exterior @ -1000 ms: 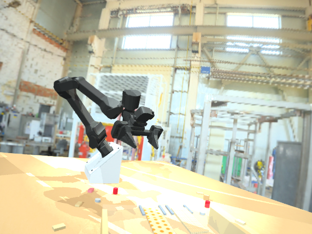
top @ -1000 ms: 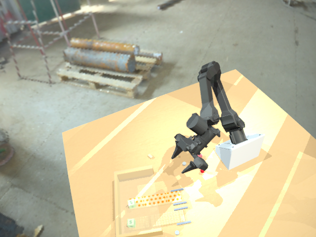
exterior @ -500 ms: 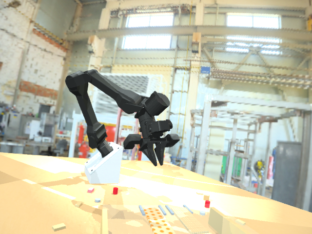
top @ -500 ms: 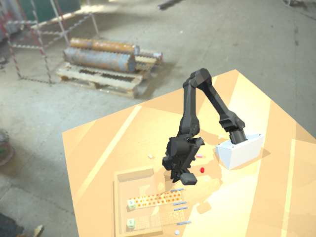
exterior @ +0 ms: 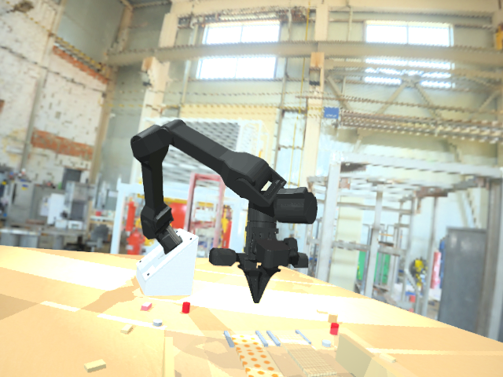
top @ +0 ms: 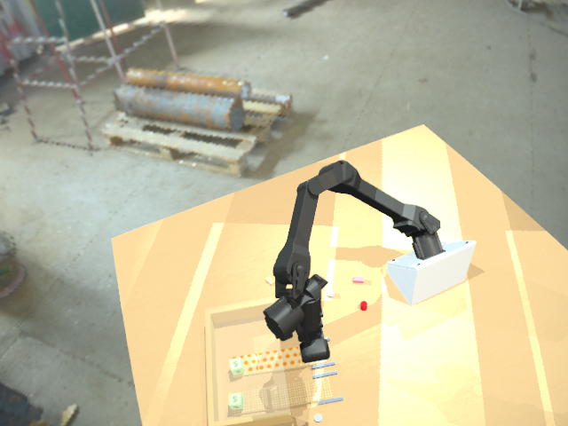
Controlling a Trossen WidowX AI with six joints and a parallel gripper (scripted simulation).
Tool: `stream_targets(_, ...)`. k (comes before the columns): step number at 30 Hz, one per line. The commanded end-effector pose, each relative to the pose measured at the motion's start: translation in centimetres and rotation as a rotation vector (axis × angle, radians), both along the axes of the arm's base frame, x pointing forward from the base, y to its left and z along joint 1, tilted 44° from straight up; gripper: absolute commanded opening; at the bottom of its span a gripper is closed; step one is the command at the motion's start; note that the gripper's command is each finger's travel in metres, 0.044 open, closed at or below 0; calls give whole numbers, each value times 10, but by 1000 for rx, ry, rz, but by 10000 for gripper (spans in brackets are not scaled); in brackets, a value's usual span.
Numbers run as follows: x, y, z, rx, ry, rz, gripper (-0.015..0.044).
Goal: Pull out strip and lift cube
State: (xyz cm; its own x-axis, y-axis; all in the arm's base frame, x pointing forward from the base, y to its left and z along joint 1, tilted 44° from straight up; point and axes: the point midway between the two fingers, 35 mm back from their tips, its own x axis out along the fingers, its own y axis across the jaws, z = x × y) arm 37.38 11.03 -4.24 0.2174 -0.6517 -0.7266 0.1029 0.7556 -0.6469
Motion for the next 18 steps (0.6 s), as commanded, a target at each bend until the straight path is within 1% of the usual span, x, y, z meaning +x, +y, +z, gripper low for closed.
stream_targets(1, 0, -10, -6, -15, 30, -86, 0)
stream_targets(18, 2, -23, -21, -15, 30, -85, 0)
